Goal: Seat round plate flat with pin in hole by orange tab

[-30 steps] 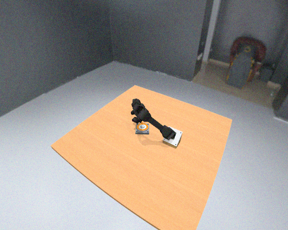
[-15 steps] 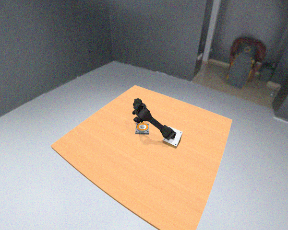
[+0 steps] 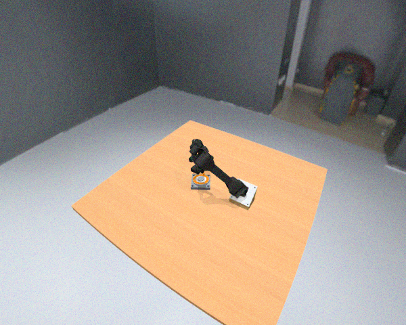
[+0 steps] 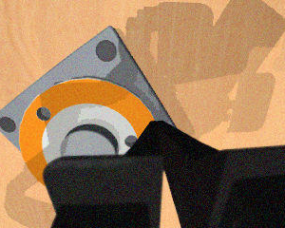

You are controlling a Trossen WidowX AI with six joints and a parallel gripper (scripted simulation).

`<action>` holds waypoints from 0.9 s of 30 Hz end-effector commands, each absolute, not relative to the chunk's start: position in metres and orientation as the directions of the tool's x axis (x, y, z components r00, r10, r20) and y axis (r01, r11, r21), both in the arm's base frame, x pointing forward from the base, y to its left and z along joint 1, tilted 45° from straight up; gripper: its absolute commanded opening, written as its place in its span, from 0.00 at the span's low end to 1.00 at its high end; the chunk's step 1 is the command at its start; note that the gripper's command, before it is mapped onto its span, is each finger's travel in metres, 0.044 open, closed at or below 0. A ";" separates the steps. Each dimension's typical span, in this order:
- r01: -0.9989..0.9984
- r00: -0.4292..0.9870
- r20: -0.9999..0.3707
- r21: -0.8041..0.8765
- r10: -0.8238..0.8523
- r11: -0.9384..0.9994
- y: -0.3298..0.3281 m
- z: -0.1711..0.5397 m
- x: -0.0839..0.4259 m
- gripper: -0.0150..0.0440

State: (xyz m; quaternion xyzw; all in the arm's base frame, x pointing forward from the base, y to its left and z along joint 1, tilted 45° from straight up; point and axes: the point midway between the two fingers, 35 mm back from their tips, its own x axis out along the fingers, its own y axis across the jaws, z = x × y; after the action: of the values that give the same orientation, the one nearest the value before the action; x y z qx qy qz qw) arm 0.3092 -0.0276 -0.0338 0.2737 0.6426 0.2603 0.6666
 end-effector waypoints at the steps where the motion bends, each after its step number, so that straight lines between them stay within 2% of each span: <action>1: 0.005 0.026 -0.715 0.699 0.699 0.715 -0.026 -0.036 0.302 0.25; 27: 0.006 0.025 -0.715 0.699 0.699 0.715 -0.029 -0.035 0.275 0.25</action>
State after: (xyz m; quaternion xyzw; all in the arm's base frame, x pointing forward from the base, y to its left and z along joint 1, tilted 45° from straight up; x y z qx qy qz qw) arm 0.2810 -0.0310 -0.0341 0.2729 0.6437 0.2595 0.6662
